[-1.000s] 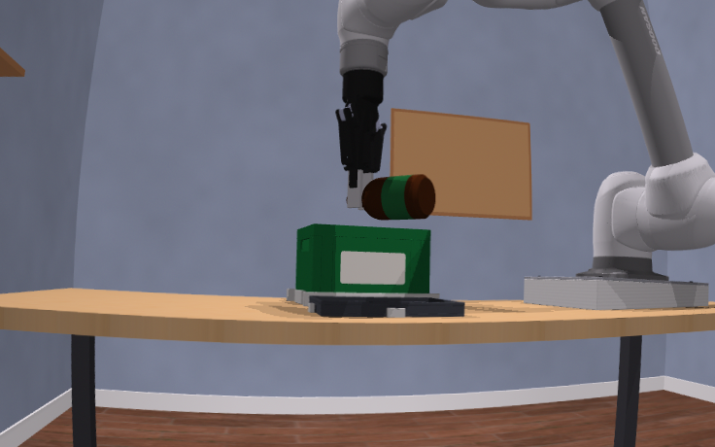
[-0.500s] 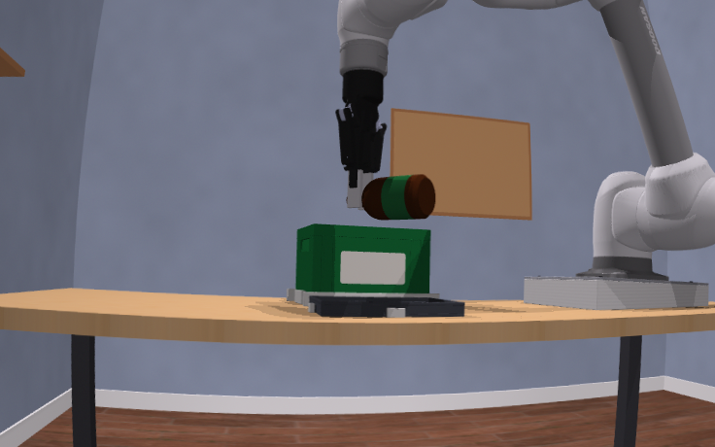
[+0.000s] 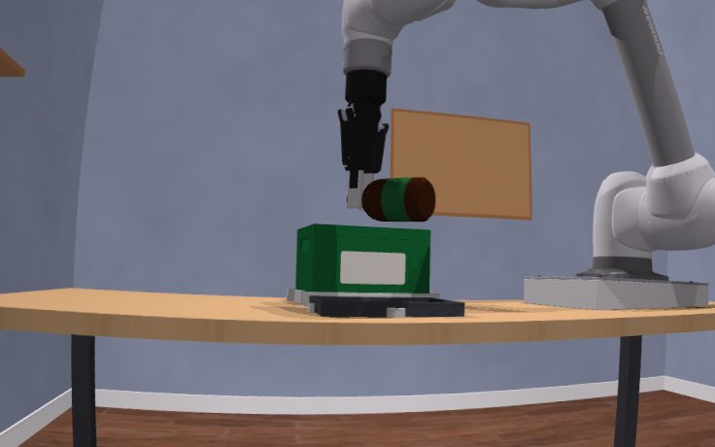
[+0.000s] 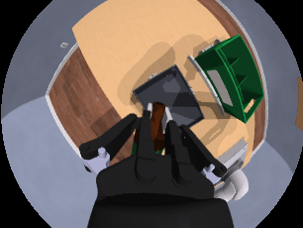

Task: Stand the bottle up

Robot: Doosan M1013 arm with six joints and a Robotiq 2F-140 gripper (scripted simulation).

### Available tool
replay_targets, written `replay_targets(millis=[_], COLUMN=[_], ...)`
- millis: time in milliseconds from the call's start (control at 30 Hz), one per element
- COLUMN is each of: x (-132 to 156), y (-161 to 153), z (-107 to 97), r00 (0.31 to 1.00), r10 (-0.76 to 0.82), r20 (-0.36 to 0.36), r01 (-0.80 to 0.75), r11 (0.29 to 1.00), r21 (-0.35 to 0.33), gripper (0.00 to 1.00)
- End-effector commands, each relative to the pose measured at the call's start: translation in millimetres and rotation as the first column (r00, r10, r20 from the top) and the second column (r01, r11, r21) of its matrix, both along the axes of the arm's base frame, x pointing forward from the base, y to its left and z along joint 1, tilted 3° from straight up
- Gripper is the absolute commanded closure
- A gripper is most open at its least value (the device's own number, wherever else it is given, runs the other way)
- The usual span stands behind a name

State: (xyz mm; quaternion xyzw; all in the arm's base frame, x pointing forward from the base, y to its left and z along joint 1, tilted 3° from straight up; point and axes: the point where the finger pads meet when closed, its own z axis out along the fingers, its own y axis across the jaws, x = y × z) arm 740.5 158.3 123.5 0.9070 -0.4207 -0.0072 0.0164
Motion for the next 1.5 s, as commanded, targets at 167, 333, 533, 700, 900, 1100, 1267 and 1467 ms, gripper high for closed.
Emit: replay_targets(millis=[167,333,533,700,900,1100,1267,1467], x=[-0.8,-1.2,-1.3,-1.3,-1.3,-1.3,-1.3,-1.3], y=[0.3,0.8,1.4,2.1,2.5,2.5,2.5,2.5], z=[-0.1,0.2,0.6,1.1,1.4,1.4,1.4,1.4], r00=[1.000,0.999,0.998,0.996,0.996,0.996,0.996,0.996], r10=[0.001,0.003,0.006,0.009,0.011,0.011,0.011,0.011], r20=[0.027,0.050,0.068,0.084,0.092,0.093,0.093,0.093], r01=[0.000,0.000,-0.001,-0.001,-0.001,-0.001,-0.001,-0.001], r11=[0.999,0.998,0.997,0.995,0.994,0.994,0.994,0.994], r21=[-0.035,-0.062,-0.080,-0.097,-0.105,-0.105,-0.105,-0.105], gripper=[0.90,0.90,0.90,0.90,0.90,0.90,0.90,0.90])
